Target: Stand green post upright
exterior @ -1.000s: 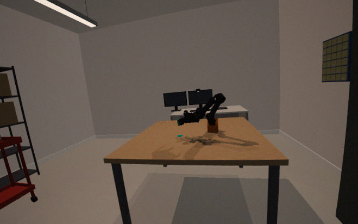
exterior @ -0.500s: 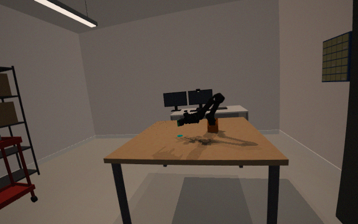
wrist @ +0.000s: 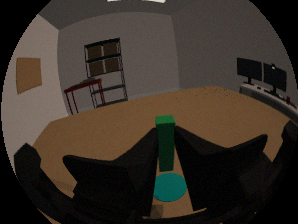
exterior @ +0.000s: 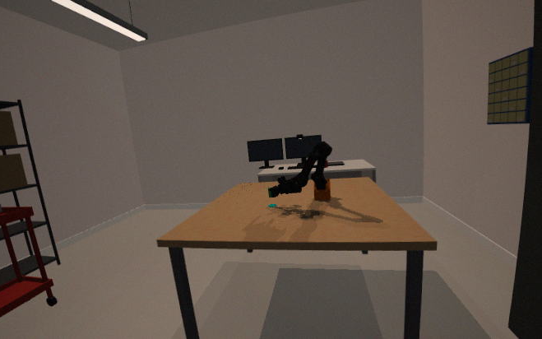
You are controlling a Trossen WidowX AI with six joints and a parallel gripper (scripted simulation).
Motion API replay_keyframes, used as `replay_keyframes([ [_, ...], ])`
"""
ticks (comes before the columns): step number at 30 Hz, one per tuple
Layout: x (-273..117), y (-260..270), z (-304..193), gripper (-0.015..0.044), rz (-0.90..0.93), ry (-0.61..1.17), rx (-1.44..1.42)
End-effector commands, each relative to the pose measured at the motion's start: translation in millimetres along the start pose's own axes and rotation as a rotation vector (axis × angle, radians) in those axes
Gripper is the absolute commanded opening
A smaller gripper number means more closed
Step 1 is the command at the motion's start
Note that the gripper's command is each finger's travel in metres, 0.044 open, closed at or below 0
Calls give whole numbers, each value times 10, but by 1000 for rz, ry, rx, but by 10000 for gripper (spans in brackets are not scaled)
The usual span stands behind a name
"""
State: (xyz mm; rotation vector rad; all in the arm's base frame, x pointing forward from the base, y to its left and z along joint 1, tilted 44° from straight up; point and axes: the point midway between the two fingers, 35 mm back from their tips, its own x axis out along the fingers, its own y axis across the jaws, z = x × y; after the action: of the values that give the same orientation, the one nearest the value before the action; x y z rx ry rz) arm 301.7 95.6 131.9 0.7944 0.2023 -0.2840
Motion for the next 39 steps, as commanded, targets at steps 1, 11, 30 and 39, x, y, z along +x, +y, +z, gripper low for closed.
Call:
replay_keyframes([
  [1, 8, -28, -147, 23, -7, -2, -1],
  [11, -6, -60, -392, 23, -3, -4, -2],
  [30, 21, -64, -581, 23, 1, 1, -2],
  [39, 21, -64, -581, 233, 1, 1, -2],
])
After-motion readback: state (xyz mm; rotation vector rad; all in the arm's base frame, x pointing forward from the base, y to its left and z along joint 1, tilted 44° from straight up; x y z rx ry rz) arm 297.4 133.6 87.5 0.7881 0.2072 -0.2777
